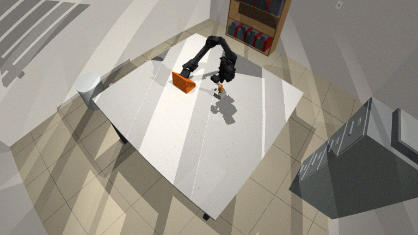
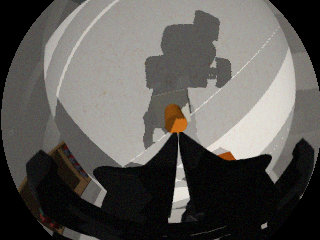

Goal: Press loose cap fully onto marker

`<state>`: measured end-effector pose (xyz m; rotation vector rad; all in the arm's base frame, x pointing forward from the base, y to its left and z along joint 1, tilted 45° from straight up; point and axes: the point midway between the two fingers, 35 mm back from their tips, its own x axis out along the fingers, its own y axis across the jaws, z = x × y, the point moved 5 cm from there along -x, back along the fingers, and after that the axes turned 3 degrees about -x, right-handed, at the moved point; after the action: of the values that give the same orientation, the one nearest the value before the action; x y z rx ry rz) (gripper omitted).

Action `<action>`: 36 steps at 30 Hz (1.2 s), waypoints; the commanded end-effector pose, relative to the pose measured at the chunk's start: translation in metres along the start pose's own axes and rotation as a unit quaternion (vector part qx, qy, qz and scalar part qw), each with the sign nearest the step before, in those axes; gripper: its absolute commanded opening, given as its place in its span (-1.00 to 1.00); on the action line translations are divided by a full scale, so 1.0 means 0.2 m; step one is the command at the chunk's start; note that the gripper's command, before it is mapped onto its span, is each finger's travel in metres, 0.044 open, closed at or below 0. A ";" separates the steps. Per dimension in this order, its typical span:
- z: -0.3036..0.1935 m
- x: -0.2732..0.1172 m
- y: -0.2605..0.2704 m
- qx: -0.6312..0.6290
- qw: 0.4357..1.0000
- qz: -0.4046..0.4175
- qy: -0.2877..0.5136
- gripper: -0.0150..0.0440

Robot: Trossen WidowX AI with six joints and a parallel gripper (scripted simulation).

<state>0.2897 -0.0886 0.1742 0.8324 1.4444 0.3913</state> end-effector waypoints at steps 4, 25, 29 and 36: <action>-0.01 0.01 -0.01 -0.093 0.996 0.001 0.002 -0.49; -0.01 0.11 -0.01 -0.094 0.996 0.002 0.001 -0.49; -0.01 0.13 0.00 -0.094 0.996 0.002 0.001 -0.49; -0.01 0.18 0.00 -0.094 0.996 0.002 0.001 -0.49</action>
<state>0.2923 -0.0681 0.1527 0.6725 1.3848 0.5215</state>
